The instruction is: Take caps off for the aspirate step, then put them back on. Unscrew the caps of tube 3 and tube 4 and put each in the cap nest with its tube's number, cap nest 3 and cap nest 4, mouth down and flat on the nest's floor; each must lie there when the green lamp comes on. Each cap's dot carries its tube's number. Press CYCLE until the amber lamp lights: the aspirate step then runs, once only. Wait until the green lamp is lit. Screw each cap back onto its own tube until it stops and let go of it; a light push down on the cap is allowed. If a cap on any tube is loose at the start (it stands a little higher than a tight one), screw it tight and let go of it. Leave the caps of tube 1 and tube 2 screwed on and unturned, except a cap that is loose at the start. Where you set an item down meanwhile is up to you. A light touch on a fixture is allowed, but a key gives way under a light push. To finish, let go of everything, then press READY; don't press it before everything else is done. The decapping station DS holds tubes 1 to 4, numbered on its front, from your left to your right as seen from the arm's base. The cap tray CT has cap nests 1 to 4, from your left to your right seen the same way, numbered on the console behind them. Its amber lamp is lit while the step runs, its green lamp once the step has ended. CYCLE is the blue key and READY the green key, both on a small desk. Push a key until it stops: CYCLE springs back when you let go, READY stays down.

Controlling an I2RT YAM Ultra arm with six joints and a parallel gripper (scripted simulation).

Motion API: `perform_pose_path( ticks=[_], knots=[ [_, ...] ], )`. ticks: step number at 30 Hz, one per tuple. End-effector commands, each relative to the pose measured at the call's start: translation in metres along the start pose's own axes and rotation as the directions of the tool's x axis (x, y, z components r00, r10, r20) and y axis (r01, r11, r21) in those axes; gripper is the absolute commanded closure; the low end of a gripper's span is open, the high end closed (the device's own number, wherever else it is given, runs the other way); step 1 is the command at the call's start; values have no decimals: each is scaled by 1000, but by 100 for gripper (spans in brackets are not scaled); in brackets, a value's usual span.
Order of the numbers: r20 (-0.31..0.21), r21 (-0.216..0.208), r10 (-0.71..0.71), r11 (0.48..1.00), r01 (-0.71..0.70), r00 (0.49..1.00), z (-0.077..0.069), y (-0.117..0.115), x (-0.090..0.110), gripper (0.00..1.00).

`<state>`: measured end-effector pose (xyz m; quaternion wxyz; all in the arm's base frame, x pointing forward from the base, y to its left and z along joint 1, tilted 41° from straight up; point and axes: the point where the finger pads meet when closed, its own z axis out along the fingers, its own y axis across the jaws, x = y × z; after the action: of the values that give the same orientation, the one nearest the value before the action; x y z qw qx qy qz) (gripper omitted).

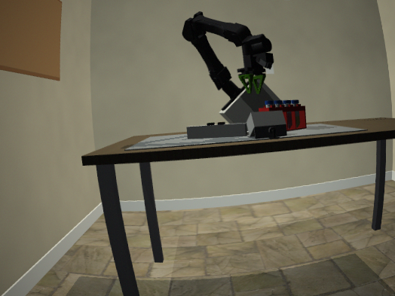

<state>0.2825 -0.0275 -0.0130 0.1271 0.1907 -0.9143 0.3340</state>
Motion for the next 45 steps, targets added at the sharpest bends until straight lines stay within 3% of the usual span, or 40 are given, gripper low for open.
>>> perform_pose_path(
  ticks=[1,3,6,8,9,11,12,13,14,15,16,17,18,19,20,21,23,26,27,28,29,31,40,45],
  knots=[
    [16,-6,276,961,-276,961,-5,24,-17,51],
    [15,-8,358,934,-358,934,-5,31,-22,51],
    [15,-8,368,930,-368,930,-5,31,-22,51],
    [14,-11,517,856,-517,856,-5,44,-32,51],
    [14,-11,517,856,-517,856,-5,44,-32,51],
    [12,-13,638,770,-638,770,-5,58,-42,51],
    [12,-14,652,758,-652,758,-5,58,-42,51],
    [11,-15,709,705,-709,705,-5,65,-47,51],
    [11,-15,713,701,-713,701,-5,65,-47,51],
    [10,-16,768,640,-768,640,-5,71,-52,51],
    [10,-16,769,639,-769,639,-6,71,-52,51],
    [8,-17,819,573,-819,573,-6,78,-57,51],
    [8,-17,819,573,-819,573,-6,78,-57,51],
    [7,-17,864,503,-864,503,-6,79,-58,51],
    [7,-17,864,503,-864,503,-6,79,-58,51],
    [5,-18,903,429,-903,429,-6,79,-58,51],
    [5,-18,903,429,-903,429,-6,79,-58,51],
    [1,-18,977,212,-977,212,-6,79,-58,51],
    [1,-18,981,192,-981,193,-6,79,-58,51],
    [-1,-18,994,112,-994,112,-6,79,-58,51],
    [-1,-18,994,110,-994,110,-6,79,-58,51],
    [-4,-18,999,-35,-999,-35,-6,79,-58,51],
    [-4,-18,999,-52,-999,-52,-7,80,-58,51],
    [-4,-18,999,-52,-999,-52,8,80,-58,51]
  ],
)
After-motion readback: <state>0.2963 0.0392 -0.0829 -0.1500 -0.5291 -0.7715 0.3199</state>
